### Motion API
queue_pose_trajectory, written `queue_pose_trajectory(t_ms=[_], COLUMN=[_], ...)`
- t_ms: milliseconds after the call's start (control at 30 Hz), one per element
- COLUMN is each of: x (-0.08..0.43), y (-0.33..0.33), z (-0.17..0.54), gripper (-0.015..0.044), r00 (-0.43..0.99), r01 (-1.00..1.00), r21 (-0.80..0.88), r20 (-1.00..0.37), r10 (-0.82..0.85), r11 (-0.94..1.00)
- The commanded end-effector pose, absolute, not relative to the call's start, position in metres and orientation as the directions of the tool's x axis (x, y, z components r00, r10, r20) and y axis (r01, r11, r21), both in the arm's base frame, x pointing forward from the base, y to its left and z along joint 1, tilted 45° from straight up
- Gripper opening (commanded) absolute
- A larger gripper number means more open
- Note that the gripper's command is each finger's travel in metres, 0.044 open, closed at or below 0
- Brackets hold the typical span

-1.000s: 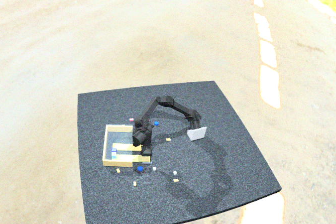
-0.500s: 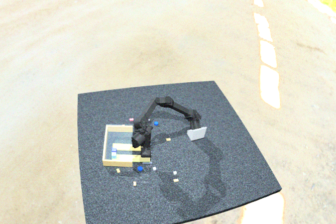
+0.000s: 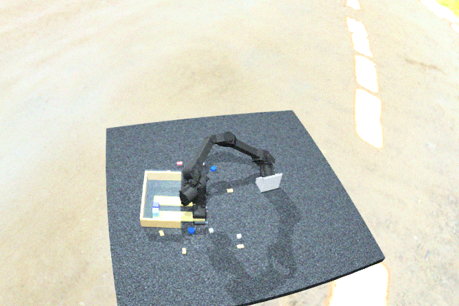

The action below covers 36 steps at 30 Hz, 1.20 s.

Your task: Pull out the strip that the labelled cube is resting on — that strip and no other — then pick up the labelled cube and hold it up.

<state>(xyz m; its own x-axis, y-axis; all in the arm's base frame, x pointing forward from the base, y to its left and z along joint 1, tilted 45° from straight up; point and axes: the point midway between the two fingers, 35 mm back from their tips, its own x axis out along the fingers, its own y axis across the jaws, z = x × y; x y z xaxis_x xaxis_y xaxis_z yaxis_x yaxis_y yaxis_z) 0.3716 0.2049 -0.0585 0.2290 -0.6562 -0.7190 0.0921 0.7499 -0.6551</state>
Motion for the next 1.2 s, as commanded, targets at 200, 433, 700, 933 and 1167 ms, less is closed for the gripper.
queue_pose_trajectory(t_ms=[200, 433, 700, 933, 1167], x=[0.375, 0.376, 0.376, 0.376, 0.377], y=[0.193, 0.185, 0.183, 0.183, 0.183], z=[-0.07, -0.078, -0.08, -0.08, -0.08], gripper=[0.0, 0.0, 0.0, 0.0, 0.0], r00=[0.235, 0.235, 0.235, 0.235, 0.235], r01=[0.088, 0.089, 0.089, 0.089, 0.089], r21=[-0.659, -0.659, -0.66, -0.66, -0.66], r20=[-0.715, -0.714, -0.714, -0.714, -0.714], r10=[-0.658, -0.659, -0.659, -0.659, -0.659], r11=[0.747, 0.746, 0.746, 0.746, 0.746])
